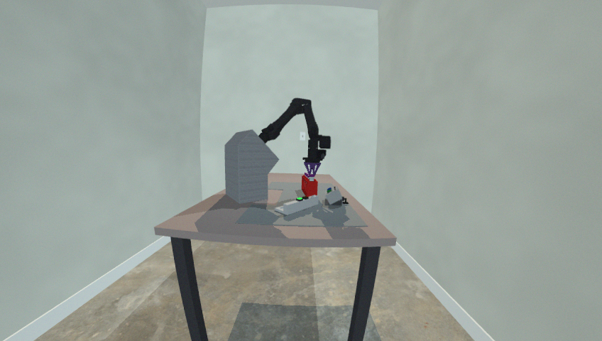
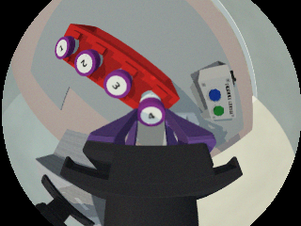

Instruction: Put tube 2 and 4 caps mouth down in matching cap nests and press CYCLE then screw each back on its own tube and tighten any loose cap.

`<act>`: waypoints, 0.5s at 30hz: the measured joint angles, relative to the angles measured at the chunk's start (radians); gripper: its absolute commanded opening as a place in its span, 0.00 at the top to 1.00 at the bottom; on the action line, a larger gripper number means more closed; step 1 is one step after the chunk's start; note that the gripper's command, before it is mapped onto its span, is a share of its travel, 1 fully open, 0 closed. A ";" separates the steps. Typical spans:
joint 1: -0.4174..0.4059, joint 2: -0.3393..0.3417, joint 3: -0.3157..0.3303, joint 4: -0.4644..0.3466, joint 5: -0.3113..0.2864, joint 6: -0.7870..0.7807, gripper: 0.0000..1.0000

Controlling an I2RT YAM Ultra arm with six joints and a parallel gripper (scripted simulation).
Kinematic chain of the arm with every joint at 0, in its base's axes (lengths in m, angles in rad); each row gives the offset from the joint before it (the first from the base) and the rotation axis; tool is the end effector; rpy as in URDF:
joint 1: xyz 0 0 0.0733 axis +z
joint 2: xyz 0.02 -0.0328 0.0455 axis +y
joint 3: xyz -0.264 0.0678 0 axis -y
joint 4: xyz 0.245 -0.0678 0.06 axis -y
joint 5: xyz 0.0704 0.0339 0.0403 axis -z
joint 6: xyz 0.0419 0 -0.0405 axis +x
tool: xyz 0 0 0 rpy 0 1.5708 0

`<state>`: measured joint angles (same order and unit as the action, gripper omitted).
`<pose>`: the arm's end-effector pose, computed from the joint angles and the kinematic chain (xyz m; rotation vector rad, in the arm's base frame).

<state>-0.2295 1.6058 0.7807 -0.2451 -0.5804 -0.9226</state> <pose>0.2878 -0.0425 0.1508 -0.9894 2.1993 0.2673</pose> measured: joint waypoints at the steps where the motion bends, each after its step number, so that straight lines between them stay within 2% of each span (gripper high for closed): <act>1: 0.000 0.000 0.000 0.000 0.000 0.000 1.00; 15: 0.006 0.011 -0.003 0.021 0.000 0.009 1.00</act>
<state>-0.2237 1.6173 0.7780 -0.2237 -0.5804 -0.9138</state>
